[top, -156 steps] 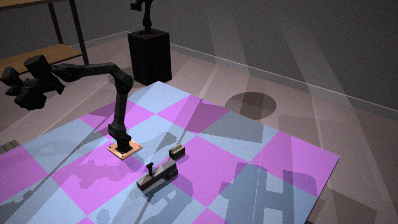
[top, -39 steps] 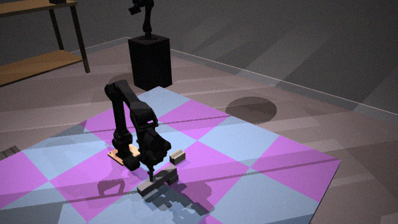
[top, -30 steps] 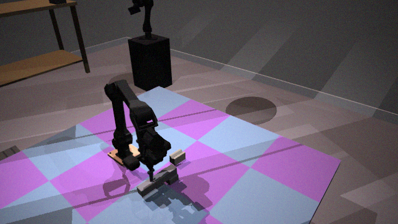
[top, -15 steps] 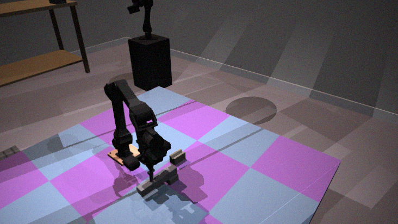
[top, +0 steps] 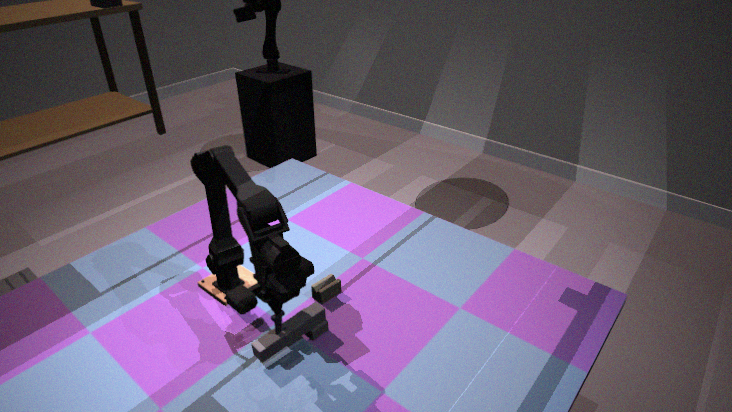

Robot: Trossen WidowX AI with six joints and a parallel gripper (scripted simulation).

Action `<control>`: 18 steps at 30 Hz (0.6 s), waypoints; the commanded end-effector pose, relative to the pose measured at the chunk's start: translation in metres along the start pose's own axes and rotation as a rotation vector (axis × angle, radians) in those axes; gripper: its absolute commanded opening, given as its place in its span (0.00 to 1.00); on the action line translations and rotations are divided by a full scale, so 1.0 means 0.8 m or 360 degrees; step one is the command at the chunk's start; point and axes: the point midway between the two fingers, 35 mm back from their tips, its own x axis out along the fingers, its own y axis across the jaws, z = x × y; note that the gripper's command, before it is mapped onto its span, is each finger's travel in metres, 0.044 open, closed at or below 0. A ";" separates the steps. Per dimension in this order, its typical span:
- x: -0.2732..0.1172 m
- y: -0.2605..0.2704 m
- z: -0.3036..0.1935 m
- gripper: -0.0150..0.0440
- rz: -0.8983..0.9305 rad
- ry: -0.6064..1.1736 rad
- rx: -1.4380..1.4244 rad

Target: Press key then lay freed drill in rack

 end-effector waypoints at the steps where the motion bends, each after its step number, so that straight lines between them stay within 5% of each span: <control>1: 0.028 -0.003 -0.010 0.25 0.0007 0.0114 0.0005; 18: 0.034 -0.003 -0.010 0.25 0.0007 0.0114 0.0005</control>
